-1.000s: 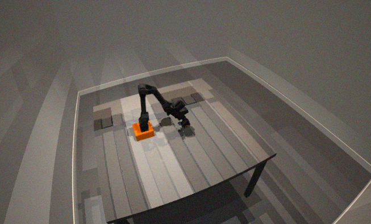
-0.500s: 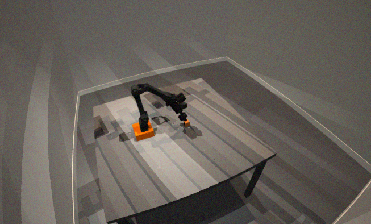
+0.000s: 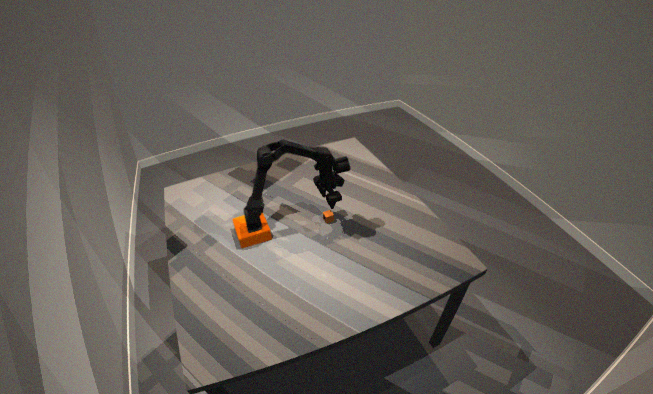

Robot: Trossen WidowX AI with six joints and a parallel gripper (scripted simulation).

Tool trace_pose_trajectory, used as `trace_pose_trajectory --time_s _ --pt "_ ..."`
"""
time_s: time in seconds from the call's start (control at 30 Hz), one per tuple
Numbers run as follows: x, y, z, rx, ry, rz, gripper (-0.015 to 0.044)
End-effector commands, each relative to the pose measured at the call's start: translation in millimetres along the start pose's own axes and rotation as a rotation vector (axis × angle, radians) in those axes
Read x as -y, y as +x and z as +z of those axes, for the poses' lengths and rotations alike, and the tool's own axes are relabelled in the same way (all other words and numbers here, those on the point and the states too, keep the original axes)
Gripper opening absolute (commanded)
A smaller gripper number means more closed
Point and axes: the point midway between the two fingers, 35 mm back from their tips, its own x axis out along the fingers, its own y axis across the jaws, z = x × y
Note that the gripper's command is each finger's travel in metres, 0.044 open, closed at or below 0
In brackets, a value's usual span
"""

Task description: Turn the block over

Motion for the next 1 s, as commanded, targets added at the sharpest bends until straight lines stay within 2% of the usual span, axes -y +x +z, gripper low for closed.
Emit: trace_pose_trajectory --time_s 0.0,0.17,0.97 --pt "0 -1 0 -0.035 0.003 -0.004 0.044" --pt "0 34 -2 -0.035 0.003 -0.004 0.044" --pt "0 74 -3 -0.035 0.003 -0.004 0.044"
